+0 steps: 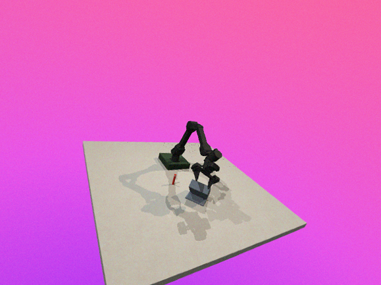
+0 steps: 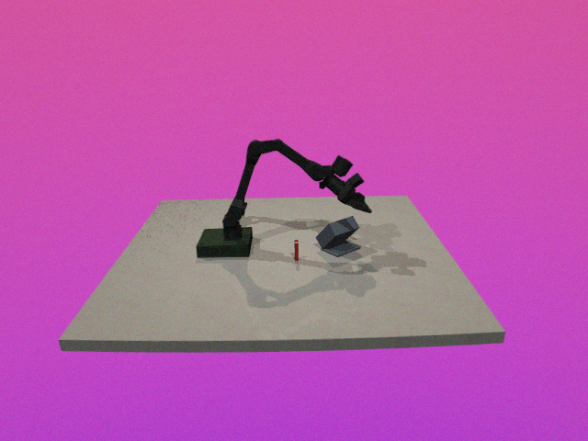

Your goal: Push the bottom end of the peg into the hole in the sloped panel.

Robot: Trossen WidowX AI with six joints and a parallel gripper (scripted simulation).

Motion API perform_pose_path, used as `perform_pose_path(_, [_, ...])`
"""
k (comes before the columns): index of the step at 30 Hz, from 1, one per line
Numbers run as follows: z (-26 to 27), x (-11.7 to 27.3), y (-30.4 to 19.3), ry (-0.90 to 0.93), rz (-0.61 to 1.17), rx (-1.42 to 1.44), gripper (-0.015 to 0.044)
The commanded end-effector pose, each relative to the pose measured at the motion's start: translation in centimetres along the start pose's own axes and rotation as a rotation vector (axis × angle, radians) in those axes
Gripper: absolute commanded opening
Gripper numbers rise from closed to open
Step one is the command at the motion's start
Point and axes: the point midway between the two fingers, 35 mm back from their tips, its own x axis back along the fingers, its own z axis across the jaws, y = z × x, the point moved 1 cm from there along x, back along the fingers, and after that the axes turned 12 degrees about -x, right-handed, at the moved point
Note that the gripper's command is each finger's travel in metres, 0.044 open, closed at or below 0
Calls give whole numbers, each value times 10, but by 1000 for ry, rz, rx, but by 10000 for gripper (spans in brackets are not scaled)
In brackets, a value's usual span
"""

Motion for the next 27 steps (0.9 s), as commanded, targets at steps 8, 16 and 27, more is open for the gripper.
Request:
perform_pose_path(8, [-28,-1,-23,0,141,-247,440])
perform_pose_path(16, [-46,0,-42,-25,249,-428,440])
perform_pose_path(27, [-68,7,-69,-89,397,-684,440])
